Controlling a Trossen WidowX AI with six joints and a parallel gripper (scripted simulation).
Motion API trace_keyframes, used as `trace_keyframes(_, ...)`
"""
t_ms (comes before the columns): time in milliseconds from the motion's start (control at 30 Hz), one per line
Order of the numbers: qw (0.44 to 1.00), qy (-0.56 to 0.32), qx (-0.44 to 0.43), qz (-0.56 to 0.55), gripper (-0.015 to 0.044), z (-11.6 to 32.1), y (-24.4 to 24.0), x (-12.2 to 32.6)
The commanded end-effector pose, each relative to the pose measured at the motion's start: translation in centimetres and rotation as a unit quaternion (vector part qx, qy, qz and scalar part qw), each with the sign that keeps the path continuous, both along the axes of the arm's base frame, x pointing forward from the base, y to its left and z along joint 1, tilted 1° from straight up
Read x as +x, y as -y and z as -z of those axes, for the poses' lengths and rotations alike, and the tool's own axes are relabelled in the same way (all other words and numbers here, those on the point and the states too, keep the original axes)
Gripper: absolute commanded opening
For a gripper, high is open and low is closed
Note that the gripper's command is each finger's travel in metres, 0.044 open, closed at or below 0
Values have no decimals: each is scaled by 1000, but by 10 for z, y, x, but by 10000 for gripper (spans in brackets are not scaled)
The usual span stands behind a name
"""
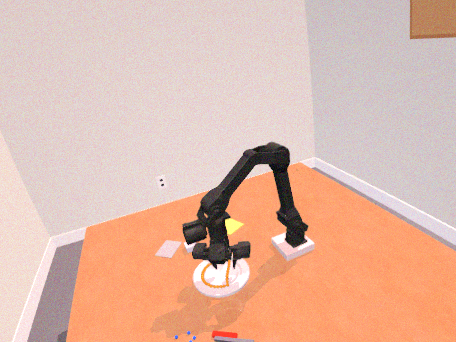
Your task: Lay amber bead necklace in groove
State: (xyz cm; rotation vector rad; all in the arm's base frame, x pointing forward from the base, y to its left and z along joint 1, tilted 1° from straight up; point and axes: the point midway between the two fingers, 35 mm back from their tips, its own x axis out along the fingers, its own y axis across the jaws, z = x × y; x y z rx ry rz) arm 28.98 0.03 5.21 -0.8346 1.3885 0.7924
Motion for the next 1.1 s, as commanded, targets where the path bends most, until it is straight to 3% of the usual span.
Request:
trace_keyframes(0,998,-3,-2,-58,120,-8,28,-16)
trace_keyframes(167,994,-5,-5,-108,120,-14,48,-31)
trace_keyframes(1067,994,-5,-5,-107,120,14,48,-29)
